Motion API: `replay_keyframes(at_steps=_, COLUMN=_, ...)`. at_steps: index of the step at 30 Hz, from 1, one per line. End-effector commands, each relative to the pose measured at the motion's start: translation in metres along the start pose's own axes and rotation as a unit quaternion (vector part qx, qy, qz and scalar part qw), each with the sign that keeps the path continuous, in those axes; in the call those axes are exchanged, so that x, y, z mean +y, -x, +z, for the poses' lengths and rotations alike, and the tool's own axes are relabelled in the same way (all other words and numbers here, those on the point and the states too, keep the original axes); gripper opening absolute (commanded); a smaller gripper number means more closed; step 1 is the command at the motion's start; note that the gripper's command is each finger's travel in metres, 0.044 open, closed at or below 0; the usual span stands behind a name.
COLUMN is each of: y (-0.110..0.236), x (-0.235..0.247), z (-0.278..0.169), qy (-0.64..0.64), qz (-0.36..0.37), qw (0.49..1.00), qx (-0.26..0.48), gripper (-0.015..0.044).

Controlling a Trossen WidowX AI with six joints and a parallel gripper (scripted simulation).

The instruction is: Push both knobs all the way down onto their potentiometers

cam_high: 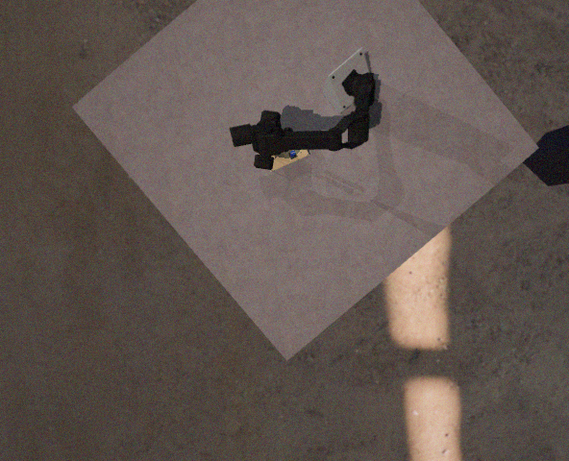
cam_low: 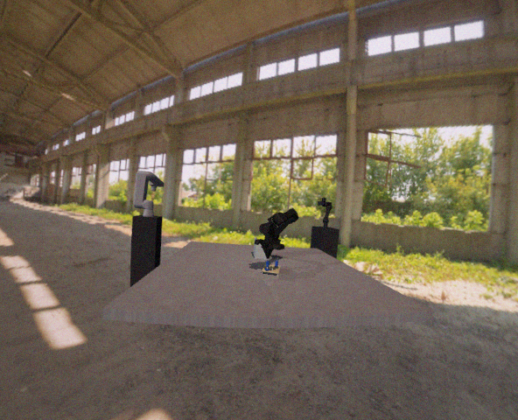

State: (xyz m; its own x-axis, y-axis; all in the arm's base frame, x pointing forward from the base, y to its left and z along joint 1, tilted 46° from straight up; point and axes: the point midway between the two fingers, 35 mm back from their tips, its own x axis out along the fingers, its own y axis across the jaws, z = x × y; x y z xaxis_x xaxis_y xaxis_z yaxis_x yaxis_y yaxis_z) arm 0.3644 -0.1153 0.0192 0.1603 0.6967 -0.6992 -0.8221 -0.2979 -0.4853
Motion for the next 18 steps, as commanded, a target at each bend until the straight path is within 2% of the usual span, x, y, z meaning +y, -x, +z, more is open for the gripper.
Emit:
replay_keyframes(at_steps=1, y=-0.0076, x=-0.0012, z=0.0015, qy=0.000, qz=-0.001, qw=1.000, qx=-0.003, gripper=0.0000)
replay_keyframes(at_steps=18, y=-0.0136, x=-0.0012, z=0.0017, qy=0.000, qz=-0.001, qw=1.000, qx=-0.003, gripper=0.0000)
